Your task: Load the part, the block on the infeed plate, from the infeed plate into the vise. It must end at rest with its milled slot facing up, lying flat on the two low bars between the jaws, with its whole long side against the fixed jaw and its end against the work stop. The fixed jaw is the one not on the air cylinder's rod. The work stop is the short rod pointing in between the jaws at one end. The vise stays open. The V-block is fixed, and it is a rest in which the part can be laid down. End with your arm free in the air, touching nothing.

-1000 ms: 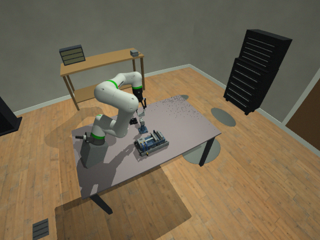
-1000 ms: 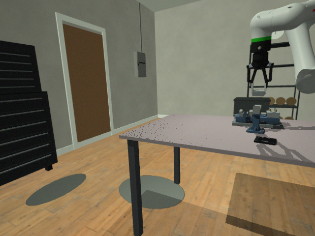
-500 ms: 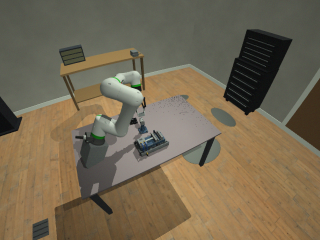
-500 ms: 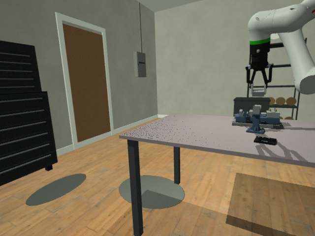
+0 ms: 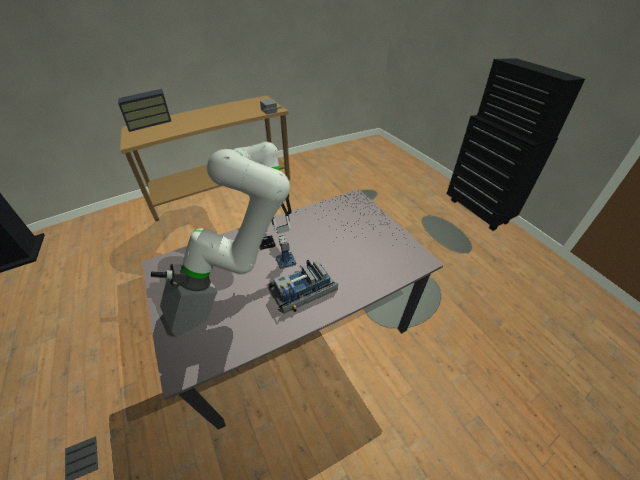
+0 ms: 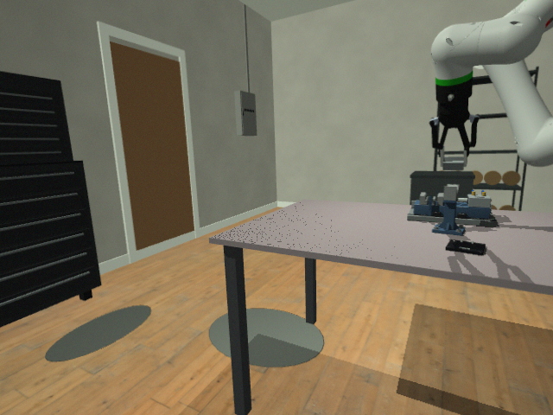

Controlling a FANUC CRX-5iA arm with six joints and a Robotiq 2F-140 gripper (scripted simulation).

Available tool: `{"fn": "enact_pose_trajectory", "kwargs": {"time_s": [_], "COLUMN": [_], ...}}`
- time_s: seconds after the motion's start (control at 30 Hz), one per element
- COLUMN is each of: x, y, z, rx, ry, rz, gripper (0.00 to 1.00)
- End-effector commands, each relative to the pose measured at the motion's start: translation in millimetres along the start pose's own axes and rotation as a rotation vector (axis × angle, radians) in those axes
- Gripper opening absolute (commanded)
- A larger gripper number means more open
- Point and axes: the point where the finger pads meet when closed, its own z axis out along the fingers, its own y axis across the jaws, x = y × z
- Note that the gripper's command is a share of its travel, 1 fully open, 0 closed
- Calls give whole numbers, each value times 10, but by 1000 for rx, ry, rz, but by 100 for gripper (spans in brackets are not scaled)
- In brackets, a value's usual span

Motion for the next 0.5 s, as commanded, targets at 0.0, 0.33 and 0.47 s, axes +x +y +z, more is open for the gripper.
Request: {"fn": "enact_pose_trajectory", "kwargs": {"time_s": [0.0, 0.33, 0.47], "x": [-7, -31, -39], "y": [-1, -1, -1], "z": [-1, 0, 2], "rx": [0, 0, 0], "ry": [28, 118, 152], "rz": [0, 0, 0], "gripper": [0, 0, 0]}}
